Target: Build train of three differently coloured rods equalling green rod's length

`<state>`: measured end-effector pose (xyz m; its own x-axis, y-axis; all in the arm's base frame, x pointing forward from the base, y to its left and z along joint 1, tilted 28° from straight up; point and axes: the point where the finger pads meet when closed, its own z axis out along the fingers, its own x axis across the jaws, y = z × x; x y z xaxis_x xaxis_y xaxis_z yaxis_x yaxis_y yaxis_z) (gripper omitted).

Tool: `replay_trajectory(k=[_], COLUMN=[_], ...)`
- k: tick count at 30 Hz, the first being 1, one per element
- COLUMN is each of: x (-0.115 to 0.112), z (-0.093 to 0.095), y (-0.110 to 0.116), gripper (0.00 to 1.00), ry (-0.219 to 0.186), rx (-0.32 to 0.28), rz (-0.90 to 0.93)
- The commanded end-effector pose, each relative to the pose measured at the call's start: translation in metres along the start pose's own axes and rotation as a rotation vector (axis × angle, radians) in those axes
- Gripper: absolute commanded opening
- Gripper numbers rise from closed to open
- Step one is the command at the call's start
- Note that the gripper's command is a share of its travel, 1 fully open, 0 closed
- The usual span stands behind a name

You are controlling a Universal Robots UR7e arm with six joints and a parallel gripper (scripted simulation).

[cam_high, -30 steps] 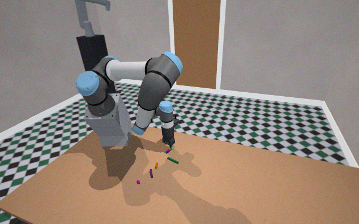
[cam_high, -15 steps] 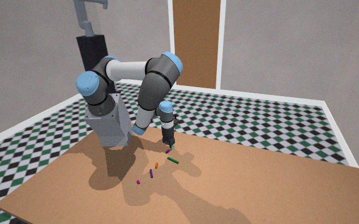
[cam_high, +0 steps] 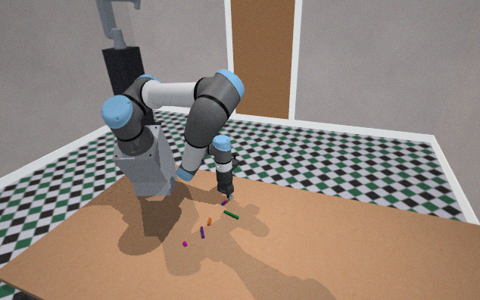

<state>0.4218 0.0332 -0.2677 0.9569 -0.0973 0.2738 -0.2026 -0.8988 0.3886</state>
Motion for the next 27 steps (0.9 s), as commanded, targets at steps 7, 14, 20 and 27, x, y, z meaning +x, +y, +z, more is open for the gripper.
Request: replay_trajectory(k=[7, 14, 20, 27], x=[0.0004, 0.0004, 0.0004, 0.0004], z=[-0.0004, -0.0004, -0.0004, -0.0004], y=[-0.0001, -0.0001, -0.0001, -0.0001], gripper=[0.36, 0.48, 0.54, 0.54], ry=[0.001, 0.001, 0.001, 0.001], rx=[0.000, 0.000, 0.000, 0.000], rz=[0.000, 0.000, 0.000, 0.000])
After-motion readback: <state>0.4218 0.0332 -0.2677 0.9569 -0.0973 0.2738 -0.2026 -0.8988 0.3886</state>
